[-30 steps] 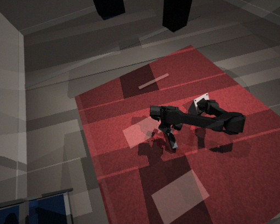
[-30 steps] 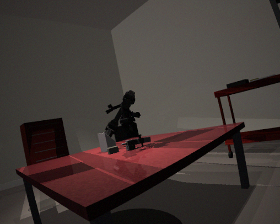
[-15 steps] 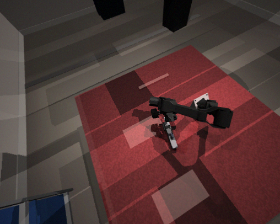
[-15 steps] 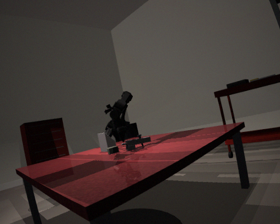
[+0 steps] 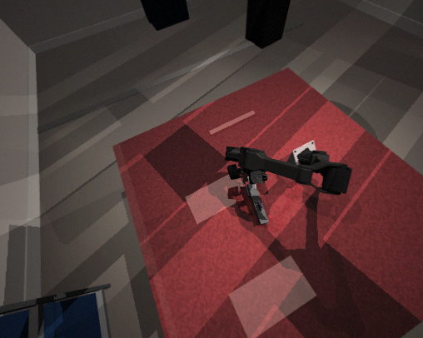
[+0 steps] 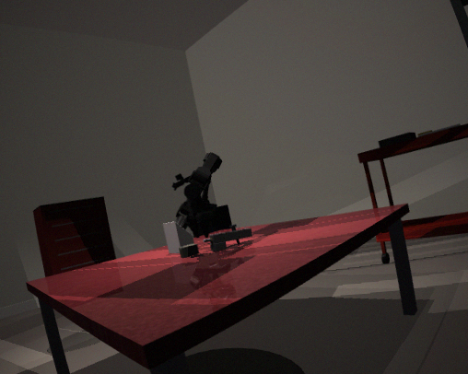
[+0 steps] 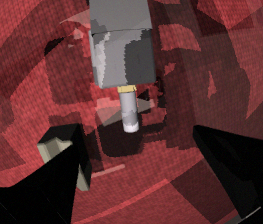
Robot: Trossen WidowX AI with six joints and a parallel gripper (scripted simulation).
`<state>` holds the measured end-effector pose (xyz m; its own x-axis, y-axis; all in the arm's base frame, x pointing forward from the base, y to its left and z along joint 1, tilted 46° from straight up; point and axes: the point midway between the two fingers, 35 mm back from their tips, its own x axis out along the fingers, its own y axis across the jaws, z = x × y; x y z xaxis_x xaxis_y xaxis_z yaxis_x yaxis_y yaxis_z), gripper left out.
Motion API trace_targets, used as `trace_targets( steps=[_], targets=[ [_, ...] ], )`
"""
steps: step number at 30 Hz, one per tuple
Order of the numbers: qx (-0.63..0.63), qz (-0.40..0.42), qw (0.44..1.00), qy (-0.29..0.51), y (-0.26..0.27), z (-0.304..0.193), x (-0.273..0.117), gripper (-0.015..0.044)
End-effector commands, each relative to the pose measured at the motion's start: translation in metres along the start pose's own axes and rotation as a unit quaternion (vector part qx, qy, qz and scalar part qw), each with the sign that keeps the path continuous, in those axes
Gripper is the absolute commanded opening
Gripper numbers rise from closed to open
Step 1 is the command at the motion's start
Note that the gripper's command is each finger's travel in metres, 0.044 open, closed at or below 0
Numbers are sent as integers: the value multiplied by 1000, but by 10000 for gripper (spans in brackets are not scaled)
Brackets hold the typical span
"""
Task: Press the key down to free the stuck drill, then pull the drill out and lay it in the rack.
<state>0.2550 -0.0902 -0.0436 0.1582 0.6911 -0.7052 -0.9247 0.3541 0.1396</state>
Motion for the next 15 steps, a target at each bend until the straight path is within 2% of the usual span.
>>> trace_targets(
  steps=[1, 15],
  targets=[
    [3, 3, 1000, -1, 1, 1, 6, 440],
    [3, 3, 1000, -1, 1, 7, 29, 440]
  ],
)
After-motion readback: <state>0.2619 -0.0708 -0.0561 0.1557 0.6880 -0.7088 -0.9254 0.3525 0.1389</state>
